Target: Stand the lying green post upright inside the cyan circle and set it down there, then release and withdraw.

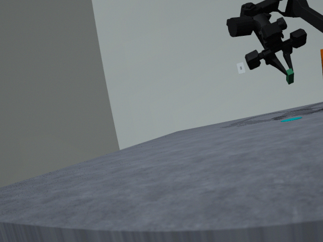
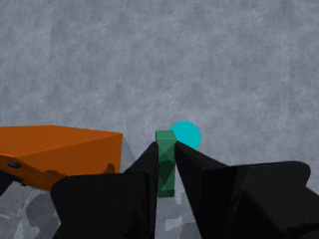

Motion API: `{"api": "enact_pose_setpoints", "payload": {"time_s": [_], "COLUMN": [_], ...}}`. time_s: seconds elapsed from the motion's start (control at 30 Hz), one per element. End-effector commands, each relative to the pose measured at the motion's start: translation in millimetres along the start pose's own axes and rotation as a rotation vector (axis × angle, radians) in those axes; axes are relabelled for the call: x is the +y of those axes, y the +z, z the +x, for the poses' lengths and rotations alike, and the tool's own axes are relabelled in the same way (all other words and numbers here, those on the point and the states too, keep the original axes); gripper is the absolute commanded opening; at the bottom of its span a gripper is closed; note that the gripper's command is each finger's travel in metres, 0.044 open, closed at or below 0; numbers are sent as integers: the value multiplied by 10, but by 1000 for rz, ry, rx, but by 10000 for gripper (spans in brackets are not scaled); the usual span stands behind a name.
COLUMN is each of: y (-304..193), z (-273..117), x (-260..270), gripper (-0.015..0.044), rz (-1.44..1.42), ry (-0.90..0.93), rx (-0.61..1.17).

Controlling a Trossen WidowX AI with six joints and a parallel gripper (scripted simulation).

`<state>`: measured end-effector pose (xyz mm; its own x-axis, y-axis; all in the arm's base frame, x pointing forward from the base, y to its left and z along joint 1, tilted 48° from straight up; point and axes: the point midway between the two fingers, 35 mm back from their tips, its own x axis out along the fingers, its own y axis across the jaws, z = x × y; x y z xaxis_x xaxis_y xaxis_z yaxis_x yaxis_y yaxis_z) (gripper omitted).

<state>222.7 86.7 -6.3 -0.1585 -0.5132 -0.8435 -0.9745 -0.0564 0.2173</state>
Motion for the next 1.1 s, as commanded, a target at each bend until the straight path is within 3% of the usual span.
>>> {"api": "enact_pose_setpoints", "payload": {"time_s": [0.0,1.07], "y": [1,-18], "z": [19,64], "x": [23,58], "gripper": [23,23], "rz": [-10,-40], "ry": [16,82], "rx": [-31,-271]}}
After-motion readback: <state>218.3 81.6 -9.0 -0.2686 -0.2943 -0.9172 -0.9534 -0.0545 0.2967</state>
